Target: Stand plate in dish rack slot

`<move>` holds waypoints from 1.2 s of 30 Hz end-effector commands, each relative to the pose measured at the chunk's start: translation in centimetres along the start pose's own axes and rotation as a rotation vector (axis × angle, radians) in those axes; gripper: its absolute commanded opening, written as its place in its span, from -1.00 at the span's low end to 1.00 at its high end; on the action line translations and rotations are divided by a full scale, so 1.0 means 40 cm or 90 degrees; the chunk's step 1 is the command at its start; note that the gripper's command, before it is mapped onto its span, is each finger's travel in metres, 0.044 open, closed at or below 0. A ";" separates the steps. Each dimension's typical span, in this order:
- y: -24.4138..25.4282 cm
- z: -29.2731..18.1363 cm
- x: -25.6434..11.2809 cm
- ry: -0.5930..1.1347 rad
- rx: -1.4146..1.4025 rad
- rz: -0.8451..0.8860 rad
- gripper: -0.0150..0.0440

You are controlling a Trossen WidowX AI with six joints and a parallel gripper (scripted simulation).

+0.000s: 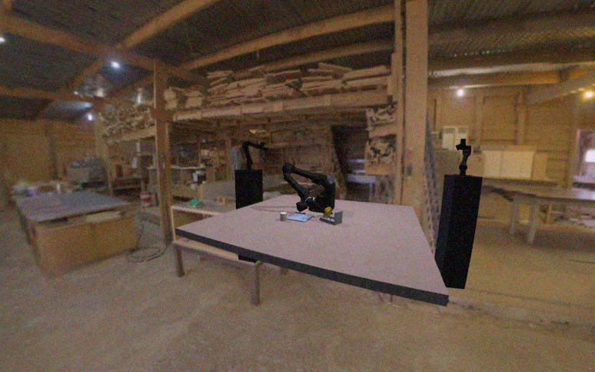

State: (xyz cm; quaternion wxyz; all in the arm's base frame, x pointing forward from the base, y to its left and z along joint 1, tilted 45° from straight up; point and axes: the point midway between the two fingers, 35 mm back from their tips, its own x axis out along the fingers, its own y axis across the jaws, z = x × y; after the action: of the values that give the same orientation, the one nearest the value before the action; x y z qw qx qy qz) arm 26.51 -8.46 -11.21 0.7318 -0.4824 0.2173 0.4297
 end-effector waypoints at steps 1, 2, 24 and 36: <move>-0.001 0.001 -0.002 0.001 0.001 -0.001 -0.49; -0.001 0.001 -0.002 0.001 0.001 -0.001 -0.49; -0.002 0.000 -0.001 0.001 -0.001 -0.001 0.86; -0.017 0.039 -0.001 -0.008 0.026 0.011 0.86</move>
State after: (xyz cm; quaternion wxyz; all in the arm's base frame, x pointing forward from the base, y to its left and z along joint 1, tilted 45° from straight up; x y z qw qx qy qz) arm 26.69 -7.86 -10.91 0.7382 -0.4667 0.2232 0.4329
